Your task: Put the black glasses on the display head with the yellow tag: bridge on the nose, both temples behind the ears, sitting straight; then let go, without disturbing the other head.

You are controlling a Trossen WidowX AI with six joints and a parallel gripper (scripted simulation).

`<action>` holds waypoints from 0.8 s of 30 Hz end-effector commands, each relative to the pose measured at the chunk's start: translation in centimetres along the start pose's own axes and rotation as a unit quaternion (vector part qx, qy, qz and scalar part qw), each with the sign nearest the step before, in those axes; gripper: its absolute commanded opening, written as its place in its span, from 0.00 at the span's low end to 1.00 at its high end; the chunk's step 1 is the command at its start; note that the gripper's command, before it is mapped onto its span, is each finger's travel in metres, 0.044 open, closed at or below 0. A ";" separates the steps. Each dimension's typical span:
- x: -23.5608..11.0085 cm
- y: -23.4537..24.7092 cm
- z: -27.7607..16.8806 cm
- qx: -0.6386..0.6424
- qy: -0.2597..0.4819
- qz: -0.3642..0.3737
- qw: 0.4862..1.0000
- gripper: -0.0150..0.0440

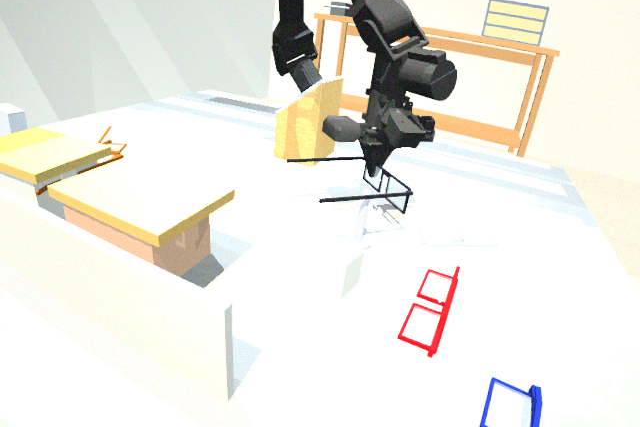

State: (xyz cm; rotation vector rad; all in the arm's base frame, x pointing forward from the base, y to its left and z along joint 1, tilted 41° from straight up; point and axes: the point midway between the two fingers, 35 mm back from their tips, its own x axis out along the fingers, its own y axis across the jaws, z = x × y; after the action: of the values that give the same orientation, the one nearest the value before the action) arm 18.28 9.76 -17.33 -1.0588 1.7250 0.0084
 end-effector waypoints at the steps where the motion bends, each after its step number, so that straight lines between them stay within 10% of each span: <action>1: 0.0 0.0 0.2 0.002 0.000 0.001 1.000 0.25; 24: -6.1 0.0 1.2 0.001 -0.001 0.003 1.000 0.25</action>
State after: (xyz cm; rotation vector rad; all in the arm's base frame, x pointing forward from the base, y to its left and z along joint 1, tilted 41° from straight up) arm 19.56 14.19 -13.45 -1.0550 1.7162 0.0170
